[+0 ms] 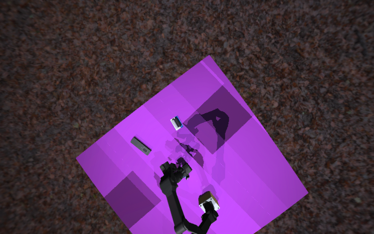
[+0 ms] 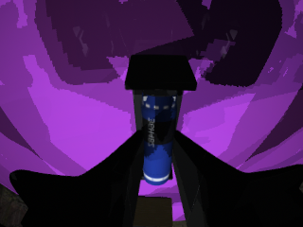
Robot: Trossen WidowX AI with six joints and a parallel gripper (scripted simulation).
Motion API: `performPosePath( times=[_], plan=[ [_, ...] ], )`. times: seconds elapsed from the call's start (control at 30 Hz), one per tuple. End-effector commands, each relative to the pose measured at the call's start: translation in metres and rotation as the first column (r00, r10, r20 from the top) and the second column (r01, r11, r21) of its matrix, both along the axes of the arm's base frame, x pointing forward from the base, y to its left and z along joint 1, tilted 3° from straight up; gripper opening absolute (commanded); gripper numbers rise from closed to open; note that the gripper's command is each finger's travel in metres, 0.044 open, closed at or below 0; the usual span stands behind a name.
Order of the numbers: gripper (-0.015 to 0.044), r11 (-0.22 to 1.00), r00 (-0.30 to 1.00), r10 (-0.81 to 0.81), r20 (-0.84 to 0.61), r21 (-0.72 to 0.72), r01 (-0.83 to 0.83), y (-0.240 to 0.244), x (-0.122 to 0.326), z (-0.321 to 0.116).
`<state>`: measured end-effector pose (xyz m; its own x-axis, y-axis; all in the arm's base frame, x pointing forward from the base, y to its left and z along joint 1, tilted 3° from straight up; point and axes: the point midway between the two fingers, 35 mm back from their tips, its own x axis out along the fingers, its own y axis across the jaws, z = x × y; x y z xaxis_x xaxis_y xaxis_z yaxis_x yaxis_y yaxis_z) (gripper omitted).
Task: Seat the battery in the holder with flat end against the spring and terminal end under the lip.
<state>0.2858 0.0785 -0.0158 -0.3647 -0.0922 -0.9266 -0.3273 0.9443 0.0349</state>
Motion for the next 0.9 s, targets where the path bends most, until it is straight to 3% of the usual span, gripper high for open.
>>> performPosePath(
  times=[0.0,0.87],
  plan=[
    [0.0059,1.0,0.999,0.0,0.038,0.017,0.0,0.0016,0.004,-0.0014],
    [0.0059,0.998,0.988,-0.008,0.155,0.057,-0.001,-0.0001,-0.001,-0.005]
  ],
)
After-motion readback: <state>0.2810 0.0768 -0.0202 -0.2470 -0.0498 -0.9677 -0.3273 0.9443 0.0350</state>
